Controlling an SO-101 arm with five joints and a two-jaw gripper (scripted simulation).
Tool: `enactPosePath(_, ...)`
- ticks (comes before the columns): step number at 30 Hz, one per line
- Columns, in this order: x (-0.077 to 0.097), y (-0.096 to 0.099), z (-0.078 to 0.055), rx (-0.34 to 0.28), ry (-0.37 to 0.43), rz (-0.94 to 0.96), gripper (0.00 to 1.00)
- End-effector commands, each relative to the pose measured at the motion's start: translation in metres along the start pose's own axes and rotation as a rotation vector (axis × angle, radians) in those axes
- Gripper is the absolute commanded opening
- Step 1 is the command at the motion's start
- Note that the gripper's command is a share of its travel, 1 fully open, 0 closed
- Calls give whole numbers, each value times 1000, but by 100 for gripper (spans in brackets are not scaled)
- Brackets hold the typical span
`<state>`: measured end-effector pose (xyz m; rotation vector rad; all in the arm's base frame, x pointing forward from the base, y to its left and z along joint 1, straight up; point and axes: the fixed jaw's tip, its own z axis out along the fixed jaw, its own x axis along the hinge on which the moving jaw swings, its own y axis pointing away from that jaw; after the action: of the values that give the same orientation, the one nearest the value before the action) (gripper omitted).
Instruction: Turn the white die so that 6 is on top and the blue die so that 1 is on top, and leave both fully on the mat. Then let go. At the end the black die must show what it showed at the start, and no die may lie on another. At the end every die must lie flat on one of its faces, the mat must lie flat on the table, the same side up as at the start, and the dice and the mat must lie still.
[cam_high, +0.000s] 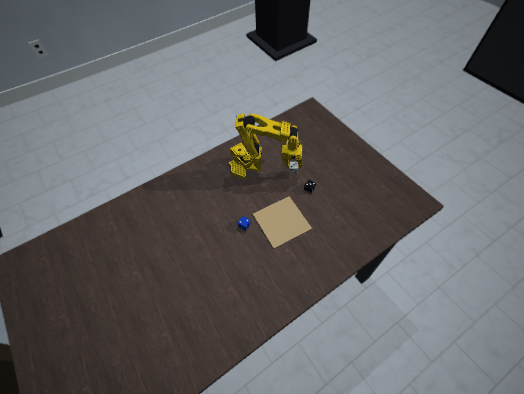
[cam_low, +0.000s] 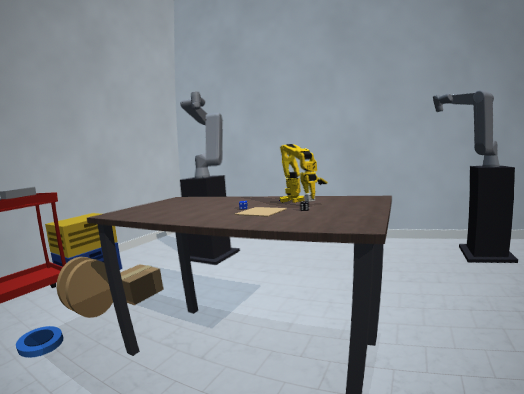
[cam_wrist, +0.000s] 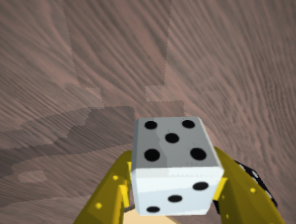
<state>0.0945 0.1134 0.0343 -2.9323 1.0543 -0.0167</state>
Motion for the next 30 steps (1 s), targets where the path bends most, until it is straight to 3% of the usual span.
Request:
enactPosePath(1, -2, -2, -1, 15, -2, -12, 0)
enactPosePath(30, -2, -2, 11, 15, -2, -12, 0)
